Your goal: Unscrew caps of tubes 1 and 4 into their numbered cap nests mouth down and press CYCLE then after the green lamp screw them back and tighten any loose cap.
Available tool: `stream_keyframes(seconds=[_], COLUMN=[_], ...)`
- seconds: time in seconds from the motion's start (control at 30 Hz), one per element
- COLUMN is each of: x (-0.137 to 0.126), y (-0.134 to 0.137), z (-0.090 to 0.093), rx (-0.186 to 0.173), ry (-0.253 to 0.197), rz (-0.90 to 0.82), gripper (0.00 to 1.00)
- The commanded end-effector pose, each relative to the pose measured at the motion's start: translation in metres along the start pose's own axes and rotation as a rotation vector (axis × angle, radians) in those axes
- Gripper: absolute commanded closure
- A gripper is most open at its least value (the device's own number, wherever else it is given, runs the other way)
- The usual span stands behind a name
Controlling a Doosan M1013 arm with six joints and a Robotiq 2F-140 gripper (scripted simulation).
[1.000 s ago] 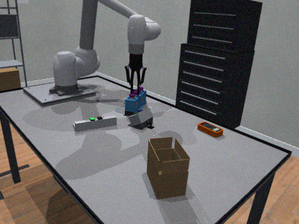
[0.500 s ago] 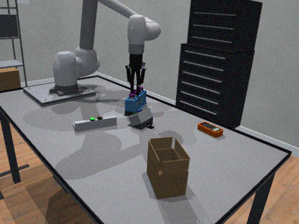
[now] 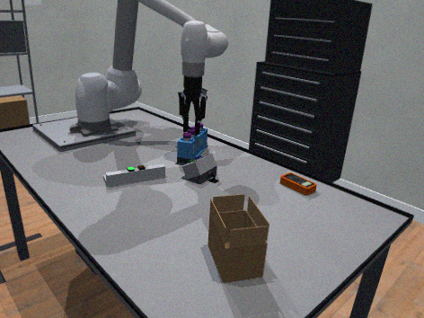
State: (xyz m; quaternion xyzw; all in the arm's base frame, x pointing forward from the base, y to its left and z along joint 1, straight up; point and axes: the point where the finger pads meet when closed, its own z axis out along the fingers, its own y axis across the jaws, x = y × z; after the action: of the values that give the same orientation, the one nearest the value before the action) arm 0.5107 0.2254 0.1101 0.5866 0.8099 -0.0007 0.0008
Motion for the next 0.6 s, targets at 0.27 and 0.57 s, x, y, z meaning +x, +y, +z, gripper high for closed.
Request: stream_keyframes(seconds=[0.27,0.57], x=[0.0001,0.0001], y=[0.0004,0.0004], z=[-0.0020,-0.0020], rx=[-0.001,-0.001], ry=[-0.001,0.000], rz=[-0.477,-0.768], gripper=[0.59,0.59])
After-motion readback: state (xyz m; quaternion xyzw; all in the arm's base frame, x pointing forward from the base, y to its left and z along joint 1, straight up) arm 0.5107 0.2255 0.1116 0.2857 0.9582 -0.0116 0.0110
